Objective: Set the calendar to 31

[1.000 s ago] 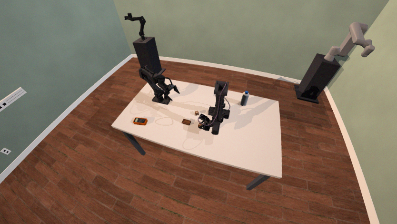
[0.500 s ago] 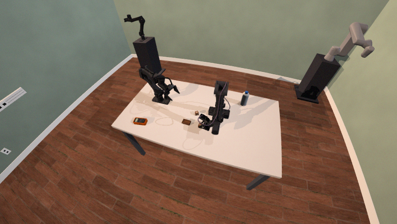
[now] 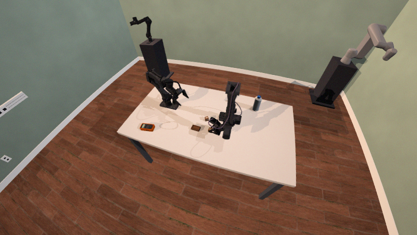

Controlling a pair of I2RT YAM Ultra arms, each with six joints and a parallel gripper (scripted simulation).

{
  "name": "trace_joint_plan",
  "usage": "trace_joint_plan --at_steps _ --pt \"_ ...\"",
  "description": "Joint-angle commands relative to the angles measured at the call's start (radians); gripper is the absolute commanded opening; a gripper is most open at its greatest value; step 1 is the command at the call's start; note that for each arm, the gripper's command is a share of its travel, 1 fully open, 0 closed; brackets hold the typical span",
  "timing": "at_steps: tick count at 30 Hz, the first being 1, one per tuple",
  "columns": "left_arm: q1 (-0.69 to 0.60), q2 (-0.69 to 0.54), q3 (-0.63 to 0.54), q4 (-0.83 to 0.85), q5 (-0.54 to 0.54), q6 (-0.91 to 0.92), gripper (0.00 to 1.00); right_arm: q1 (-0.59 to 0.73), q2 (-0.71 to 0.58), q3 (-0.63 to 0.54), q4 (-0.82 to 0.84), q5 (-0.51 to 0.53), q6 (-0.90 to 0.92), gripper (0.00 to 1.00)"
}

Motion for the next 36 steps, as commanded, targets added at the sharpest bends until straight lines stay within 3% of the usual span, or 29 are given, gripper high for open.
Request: trace_joint_plan --at_steps 1,6,10,22,29,36 --pt "-0.001 -0.107 0.058 -0.142 0.036 -0.017 0.26 -0.013 -0.026 0.009 0.017 0.003 0.007 1.00" --pt "0.010 -0.140 0.089 -0.193 0.021 0.008 0.26 -0.013 -0.026 0.009 0.017 0.003 0.007 1.00" --pt "0.015 -0.082 0.034 -0.043 0.009 0.018 0.26 -0.013 -0.026 0.009 0.017 0.003 0.007 1.00" --pt "0.015 0.024 -0.040 0.081 0.003 0.012 0.26 -0.013 -0.026 0.009 0.017 0.003 0.007 1.00" --pt "-0.004 0.034 0.001 0.027 -0.031 -0.129 0.26 -0.013 -0.026 0.009 0.017 0.003 0.007 1.00" --pt "-0.060 0.054 0.115 -0.079 -0.098 -0.498 0.26 -0.013 -0.026 0.009 0.017 0.003 0.007 1.00"
